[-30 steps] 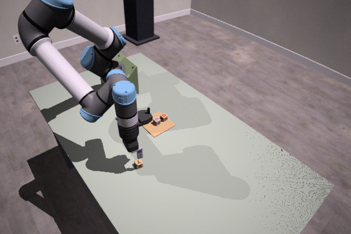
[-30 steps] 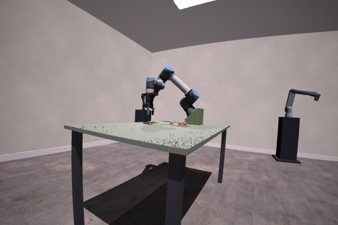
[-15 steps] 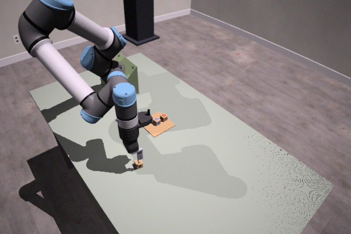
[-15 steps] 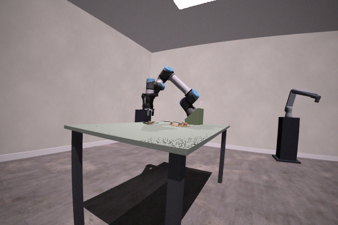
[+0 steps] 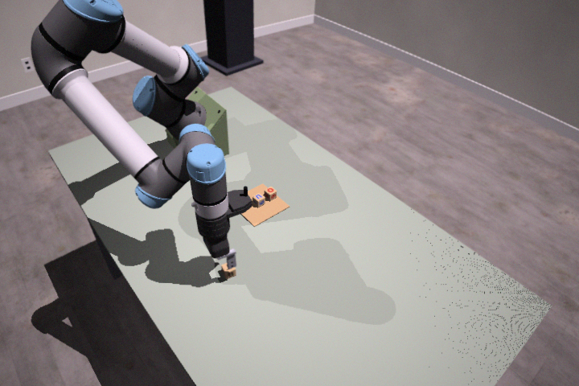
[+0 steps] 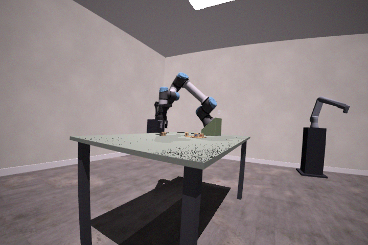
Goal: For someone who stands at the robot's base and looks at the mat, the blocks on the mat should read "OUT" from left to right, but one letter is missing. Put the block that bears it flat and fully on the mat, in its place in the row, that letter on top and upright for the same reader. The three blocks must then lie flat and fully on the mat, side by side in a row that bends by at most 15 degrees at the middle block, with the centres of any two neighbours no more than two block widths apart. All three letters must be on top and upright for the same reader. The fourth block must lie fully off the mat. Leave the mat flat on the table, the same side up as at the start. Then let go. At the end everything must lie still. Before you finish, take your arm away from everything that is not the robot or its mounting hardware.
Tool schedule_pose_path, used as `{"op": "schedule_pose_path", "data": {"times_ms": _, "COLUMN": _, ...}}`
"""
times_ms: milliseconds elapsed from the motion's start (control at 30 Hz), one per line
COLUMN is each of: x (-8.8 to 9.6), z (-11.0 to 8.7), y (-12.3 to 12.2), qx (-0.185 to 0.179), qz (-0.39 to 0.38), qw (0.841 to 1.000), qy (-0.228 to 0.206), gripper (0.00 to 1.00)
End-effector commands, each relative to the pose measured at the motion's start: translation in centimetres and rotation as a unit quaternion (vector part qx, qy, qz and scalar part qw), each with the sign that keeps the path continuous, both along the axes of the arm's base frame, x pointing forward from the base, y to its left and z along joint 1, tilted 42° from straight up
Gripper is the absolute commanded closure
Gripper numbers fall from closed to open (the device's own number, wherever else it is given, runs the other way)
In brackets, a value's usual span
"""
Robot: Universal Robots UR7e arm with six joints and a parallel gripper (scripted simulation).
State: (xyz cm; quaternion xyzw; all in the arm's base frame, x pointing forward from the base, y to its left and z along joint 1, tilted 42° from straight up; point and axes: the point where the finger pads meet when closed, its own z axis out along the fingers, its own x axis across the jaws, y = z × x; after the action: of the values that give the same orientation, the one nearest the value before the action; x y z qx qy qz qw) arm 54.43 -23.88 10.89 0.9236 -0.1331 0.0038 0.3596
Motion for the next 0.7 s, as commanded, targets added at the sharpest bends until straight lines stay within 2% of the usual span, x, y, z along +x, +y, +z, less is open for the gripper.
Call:
{"op": "schedule_pose_path", "data": {"times_ms": 0, "x": 0.0, "z": -0.5, "y": -0.4, "qx": 0.000, "qz": 0.000, "qw": 1.000, "qy": -0.001, "gripper": 0.00}}
{"op": "schedule_pose_path", "data": {"times_ms": 667, "x": -0.2, "z": -1.8, "y": -1.6, "qx": 0.000, "qz": 0.000, "qw": 1.000, "qy": -0.001, "gripper": 0.00}}
